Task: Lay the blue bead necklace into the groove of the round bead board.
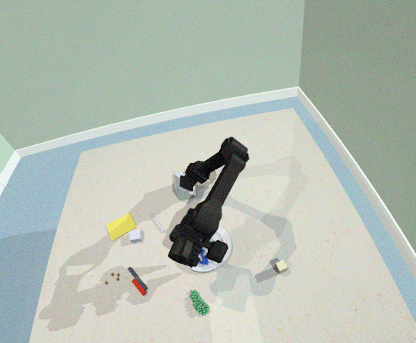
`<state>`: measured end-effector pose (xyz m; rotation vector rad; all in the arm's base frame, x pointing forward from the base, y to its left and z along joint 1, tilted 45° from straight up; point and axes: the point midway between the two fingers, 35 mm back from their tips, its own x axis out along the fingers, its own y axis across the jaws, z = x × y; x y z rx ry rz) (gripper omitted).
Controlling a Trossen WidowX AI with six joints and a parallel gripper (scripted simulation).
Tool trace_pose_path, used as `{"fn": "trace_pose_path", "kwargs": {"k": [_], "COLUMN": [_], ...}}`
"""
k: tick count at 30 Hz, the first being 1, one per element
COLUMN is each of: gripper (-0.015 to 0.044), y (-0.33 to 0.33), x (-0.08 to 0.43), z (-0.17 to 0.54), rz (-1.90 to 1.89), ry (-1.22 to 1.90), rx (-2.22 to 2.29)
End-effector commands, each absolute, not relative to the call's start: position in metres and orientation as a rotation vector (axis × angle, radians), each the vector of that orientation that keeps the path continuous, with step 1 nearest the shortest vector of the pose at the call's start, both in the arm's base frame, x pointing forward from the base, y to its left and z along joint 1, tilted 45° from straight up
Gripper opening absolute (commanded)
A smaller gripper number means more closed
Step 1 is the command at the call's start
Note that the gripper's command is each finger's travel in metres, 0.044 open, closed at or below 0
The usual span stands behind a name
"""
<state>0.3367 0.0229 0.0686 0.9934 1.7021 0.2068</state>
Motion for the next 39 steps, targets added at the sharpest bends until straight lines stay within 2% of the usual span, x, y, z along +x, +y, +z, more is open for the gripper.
{"fn": "trace_pose_path", "kwargs": {"k": [1, 39], "gripper": [0.031, 0.031], "y": [0.025, 0.053], "x": [0.339, 0.337], "z": [0.077, 0.048], "rz": [0.287, 0.289], "ry": [1.679, 1.678], "rx": [0.928, 0.929]}}
